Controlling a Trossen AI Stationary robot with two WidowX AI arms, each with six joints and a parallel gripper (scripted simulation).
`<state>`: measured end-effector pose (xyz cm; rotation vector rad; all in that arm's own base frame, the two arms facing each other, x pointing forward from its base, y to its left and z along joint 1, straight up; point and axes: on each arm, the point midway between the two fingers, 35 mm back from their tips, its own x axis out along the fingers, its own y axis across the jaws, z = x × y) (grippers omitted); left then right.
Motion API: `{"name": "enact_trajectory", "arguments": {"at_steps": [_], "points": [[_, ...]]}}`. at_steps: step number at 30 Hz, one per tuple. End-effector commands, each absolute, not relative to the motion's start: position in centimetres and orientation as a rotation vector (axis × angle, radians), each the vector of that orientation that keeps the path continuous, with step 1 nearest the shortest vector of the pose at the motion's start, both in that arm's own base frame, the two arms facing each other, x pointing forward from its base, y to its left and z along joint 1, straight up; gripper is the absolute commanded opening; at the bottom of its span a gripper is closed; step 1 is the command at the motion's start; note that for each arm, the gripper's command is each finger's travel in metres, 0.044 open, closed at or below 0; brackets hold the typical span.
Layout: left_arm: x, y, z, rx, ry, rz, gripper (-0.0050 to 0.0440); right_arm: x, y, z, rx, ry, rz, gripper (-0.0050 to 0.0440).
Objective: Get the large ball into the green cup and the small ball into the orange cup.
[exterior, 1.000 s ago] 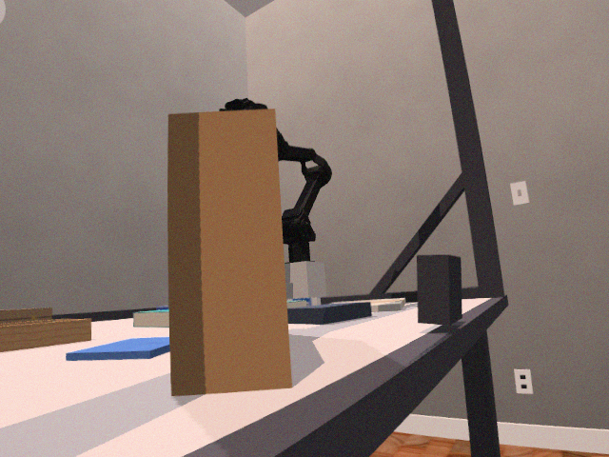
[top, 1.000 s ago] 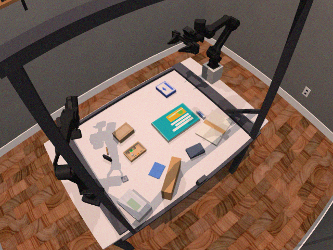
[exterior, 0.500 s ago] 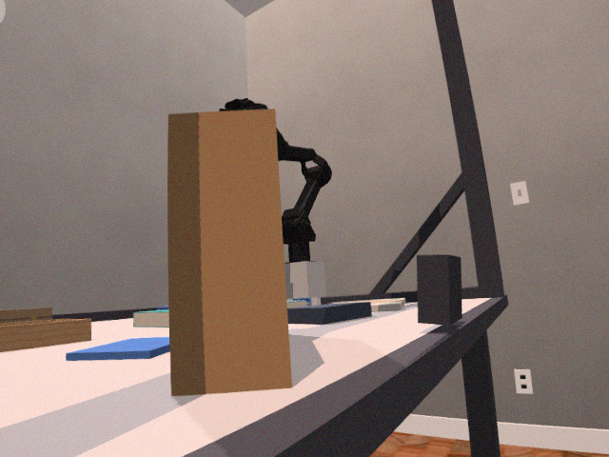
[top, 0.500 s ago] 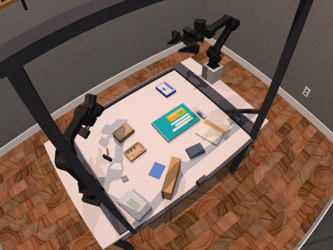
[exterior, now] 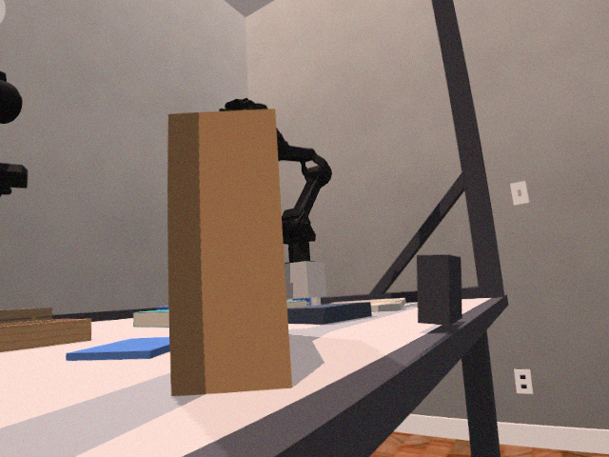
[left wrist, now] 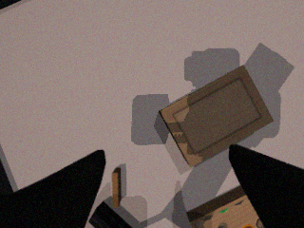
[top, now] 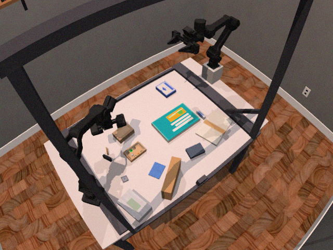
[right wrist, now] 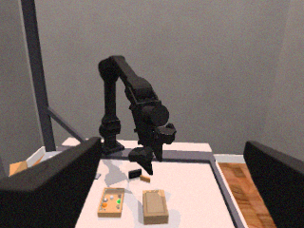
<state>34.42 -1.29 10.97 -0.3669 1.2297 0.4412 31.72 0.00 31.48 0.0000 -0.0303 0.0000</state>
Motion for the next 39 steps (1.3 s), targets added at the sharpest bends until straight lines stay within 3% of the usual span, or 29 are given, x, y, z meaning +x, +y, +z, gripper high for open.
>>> {"name": "enact_trajectory", "arguments": {"at_steps": [1,24,39], "points": [[34.9,-3.3,10.8,-0.249,1.283,0.319,0.0400,31.6,0.0,32.3,0.000,-0.050,0.000,0.0400],[30.6,-15.6,5.6,0.514,1.505,-0.528,0.0400,31.6,0.0,32.3,0.000,-0.050,0.000,0.0400],[30.5,-14.9,5.4,0.488,1.514,-0.486,0.0400,31.6,0.0,32.3,0.000,-0.050,0.000,0.0400]]}}
